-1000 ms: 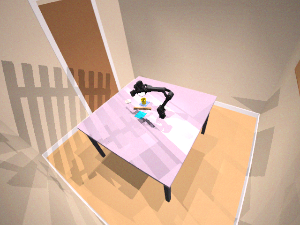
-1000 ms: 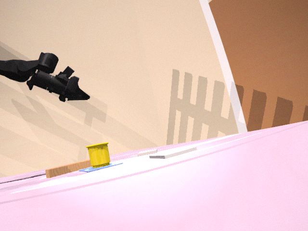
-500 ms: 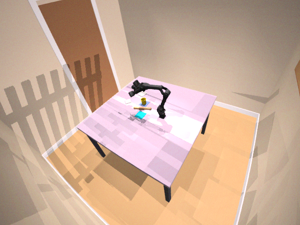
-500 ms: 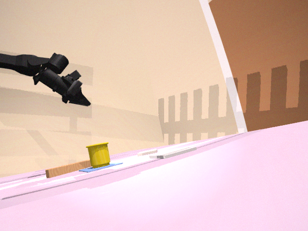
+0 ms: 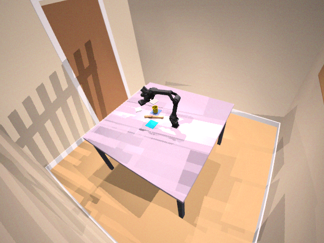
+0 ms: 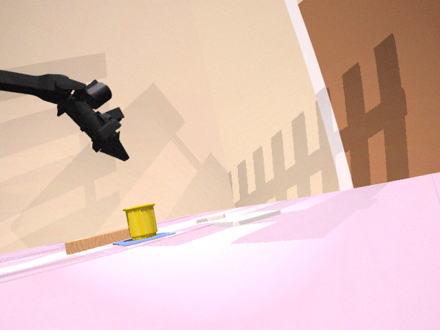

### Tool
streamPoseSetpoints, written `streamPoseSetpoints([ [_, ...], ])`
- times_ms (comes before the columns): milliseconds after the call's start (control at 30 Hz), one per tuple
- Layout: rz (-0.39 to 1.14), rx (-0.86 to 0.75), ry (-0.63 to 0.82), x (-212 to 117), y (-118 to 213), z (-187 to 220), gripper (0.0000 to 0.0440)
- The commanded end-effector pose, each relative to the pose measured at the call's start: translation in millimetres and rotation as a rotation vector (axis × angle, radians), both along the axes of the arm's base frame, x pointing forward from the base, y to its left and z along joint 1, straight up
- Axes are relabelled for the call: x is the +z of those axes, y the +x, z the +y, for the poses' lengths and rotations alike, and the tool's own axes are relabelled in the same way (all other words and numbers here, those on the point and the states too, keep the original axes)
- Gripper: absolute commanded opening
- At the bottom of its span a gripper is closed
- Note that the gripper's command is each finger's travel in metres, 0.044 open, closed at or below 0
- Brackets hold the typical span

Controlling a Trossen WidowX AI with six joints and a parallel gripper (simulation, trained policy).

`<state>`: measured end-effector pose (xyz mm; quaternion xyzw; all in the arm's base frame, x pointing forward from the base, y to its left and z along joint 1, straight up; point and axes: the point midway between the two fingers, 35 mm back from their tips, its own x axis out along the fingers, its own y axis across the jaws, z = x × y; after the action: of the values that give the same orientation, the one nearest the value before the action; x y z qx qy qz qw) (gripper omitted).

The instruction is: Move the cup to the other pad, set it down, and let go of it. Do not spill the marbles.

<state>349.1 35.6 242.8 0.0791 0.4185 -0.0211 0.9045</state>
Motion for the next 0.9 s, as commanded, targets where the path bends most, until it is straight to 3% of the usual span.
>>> streamPoseSetpoints([
  [0, 0.050, -0.002, -0.016, -6.2, 0.3, -2.0, 0.0124],
  [867, 0.445, 0.073, -0.156, -54.0, -8.9, -41.9, 0.0133],
])
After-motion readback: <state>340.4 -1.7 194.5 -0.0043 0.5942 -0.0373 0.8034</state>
